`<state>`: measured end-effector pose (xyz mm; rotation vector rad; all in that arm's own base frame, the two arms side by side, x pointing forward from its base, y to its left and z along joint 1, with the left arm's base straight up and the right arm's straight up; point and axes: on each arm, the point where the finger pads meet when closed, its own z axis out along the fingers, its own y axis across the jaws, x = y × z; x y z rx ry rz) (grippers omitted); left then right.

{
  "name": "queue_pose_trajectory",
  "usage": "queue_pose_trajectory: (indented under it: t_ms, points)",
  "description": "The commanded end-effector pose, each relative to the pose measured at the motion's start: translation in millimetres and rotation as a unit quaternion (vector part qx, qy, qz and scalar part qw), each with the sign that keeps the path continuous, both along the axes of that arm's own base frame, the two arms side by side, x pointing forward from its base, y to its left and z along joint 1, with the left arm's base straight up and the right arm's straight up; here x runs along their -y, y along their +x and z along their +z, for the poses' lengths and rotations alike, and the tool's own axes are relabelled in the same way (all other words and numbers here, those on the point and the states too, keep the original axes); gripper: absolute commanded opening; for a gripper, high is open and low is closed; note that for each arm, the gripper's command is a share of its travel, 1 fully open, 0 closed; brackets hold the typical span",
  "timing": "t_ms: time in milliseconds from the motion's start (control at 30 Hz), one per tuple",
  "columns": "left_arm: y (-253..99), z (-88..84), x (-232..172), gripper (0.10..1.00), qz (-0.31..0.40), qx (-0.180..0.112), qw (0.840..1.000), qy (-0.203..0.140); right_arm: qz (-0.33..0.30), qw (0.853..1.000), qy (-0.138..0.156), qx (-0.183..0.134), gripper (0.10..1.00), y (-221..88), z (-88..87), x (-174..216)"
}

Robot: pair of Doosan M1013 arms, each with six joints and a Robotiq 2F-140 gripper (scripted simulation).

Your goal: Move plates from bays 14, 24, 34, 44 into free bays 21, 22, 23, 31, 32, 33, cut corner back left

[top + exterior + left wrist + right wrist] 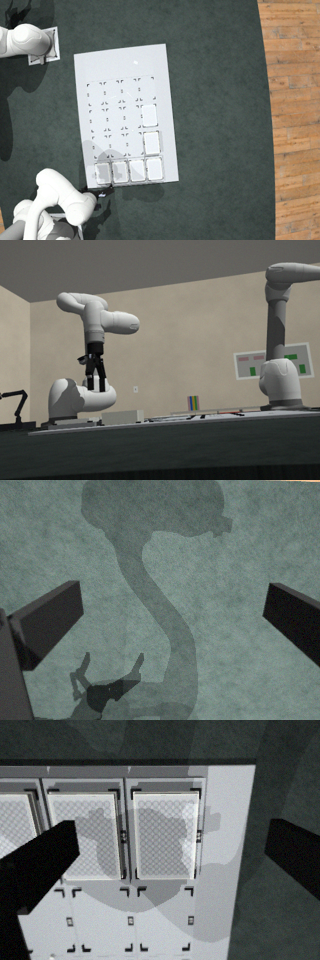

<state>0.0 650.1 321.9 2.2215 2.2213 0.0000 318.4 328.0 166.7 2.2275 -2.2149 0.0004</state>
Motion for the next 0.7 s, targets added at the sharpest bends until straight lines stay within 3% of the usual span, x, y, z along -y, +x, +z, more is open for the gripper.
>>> queue_pose_trajectory:
  t_ms: [0,667]
  points:
    - [0,1.0,0,1.0,0.0,0.0,1.0,0.001,0.0,1.0,0.001,0.0,1.0,12,0.5,-1]
    - [0,1.0,0,1.0,0.0,0.0,1.0,0.001,0.0,1.0,0.001,0.0,1.0,84,0.5,-1]
